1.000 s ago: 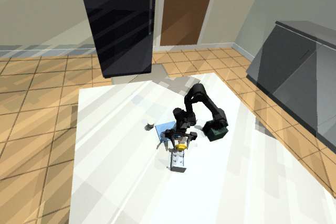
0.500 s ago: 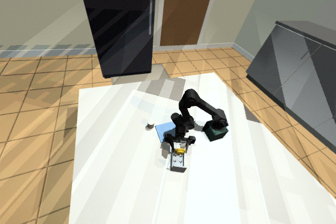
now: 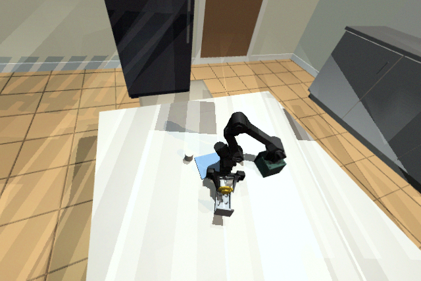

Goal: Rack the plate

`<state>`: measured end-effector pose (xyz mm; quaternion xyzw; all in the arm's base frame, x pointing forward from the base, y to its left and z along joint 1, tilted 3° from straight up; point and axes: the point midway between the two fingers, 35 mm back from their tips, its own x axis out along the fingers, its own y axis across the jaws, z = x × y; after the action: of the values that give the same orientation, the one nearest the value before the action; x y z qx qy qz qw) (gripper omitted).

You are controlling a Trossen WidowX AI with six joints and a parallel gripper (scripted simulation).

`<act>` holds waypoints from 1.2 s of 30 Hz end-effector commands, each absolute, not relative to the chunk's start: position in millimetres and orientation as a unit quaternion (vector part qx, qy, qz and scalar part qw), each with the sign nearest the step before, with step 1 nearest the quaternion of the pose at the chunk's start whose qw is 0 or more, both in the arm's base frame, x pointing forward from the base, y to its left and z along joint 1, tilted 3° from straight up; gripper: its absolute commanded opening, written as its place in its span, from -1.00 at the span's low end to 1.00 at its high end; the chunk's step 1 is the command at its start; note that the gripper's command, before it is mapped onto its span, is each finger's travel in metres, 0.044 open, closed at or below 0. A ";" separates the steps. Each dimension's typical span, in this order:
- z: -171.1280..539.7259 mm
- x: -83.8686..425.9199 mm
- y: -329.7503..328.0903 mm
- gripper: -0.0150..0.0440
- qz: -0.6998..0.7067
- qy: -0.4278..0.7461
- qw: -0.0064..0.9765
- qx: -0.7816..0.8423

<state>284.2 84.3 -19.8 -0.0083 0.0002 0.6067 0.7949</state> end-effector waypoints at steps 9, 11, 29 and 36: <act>-19.8 284.2 84.3 0.49 0.607 0.000 0.795 -0.008; -19.8 284.2 84.3 0.67 0.607 0.000 0.795 -0.008; 56.8 286.8 80.2 0.86 0.603 -0.005 0.798 -0.010; 97.3 286.3 79.3 0.86 0.606 -0.007 0.796 -0.009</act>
<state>289.2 78.8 86.8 -0.0160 -0.0113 0.6036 0.7971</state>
